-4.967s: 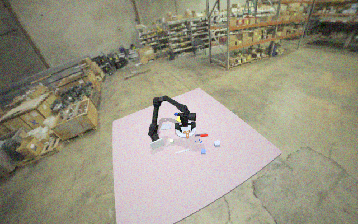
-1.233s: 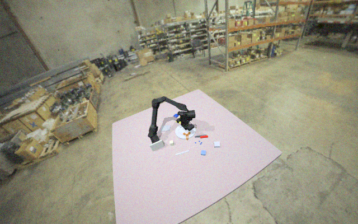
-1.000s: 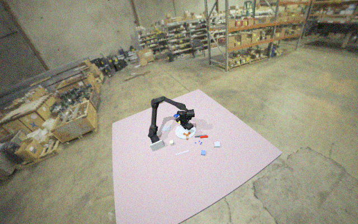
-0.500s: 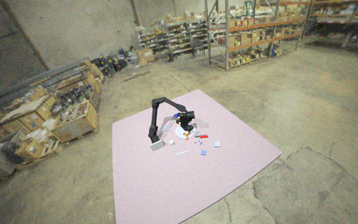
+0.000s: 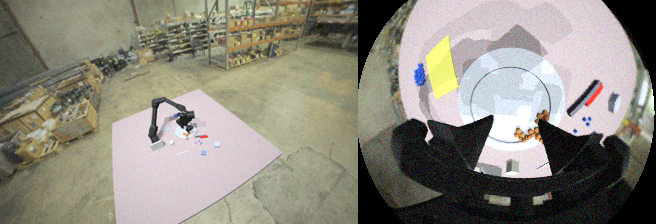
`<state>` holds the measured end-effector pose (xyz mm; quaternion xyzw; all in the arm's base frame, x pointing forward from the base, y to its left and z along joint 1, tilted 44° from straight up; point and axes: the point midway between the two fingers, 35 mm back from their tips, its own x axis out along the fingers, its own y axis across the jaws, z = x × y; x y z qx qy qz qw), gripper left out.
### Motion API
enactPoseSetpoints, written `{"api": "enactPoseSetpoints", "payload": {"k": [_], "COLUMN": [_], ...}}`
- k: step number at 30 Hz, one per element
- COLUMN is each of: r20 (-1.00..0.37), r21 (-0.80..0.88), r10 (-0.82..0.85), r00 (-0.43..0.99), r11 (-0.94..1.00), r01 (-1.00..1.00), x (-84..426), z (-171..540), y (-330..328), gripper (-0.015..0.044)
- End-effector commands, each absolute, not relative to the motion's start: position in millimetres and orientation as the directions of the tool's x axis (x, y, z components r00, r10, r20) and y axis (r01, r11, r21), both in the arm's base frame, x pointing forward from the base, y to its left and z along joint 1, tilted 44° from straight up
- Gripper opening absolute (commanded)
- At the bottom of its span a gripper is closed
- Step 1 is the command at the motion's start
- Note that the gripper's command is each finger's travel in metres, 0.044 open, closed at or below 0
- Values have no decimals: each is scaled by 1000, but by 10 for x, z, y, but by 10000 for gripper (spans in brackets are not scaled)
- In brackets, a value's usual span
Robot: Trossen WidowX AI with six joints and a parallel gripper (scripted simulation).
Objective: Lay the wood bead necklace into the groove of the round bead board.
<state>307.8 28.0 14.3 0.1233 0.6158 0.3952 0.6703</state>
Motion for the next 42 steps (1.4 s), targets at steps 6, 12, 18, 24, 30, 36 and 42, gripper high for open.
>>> {"api": "enactPoseSetpoints", "payload": {"k": [6, 12, 18, 24, 30, 36, 42], "r20": [-725, -727, -728, -728, -728, -730, -729], "r21": [656, 653, 575, 571, 571, 565, 567], "r10": [685, 683, 682, 682, 683, 680, 681], "r00": [-70, -69, -70, -70, -70, -63, -65], "r11": [655, 657, 552, 546, 546, 549, 548], "r01": [-375, -378, -604, -613, -614, -616, -615], "x": [3083, 3088, 2899, 2891, 2880, 2901, 2892], "z": [230, 276, 261, 260, 144, 174, 107], "y": [202, 158, -49, -57, 53, 16, 81], "gripper": [440, 440, 282, 125, 120, 120, 120]}}
